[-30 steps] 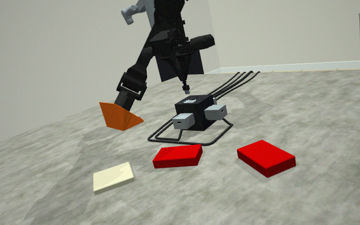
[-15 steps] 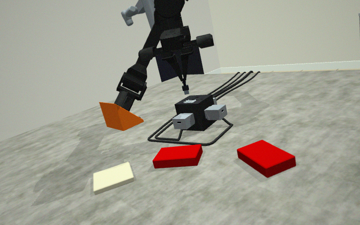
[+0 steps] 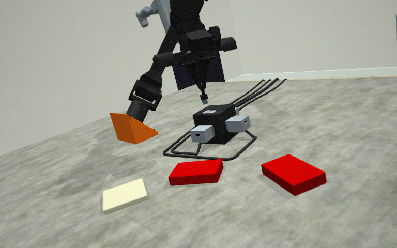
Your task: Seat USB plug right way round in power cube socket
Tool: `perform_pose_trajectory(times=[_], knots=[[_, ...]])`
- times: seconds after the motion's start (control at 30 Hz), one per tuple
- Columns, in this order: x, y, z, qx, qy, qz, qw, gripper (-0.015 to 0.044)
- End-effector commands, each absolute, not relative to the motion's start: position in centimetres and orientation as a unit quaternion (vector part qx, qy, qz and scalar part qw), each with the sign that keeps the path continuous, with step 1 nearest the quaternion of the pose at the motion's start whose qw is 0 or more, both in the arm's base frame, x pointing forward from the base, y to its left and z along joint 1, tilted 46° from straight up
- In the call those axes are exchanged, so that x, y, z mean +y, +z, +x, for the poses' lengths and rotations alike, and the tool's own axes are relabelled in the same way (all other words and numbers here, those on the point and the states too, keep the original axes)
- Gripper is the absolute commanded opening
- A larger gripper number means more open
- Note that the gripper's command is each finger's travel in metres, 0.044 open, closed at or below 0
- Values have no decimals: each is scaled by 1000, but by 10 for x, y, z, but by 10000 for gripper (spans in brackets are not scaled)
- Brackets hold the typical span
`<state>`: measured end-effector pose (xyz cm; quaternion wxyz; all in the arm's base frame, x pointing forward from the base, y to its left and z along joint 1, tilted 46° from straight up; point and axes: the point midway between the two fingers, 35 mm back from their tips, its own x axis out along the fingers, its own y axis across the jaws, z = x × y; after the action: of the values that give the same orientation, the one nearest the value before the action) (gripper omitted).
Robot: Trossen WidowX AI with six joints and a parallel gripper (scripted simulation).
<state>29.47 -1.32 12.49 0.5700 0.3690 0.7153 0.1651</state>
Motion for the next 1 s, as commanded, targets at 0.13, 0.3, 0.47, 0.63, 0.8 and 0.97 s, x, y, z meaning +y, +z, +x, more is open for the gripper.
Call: perform_pose_trajectory(times=[0.13,0.3,0.47,0.63,0.8,0.97], knots=[[-13,125,295,695,235,310,604,0],[-13,125,295,679,280,270,623,0],[-13,125,295,659,324,229,639,0],[-13,125,295,636,366,186,653,0],[-13,125,295,611,407,143,664,0],[-13,125,295,583,446,100,672,0]])
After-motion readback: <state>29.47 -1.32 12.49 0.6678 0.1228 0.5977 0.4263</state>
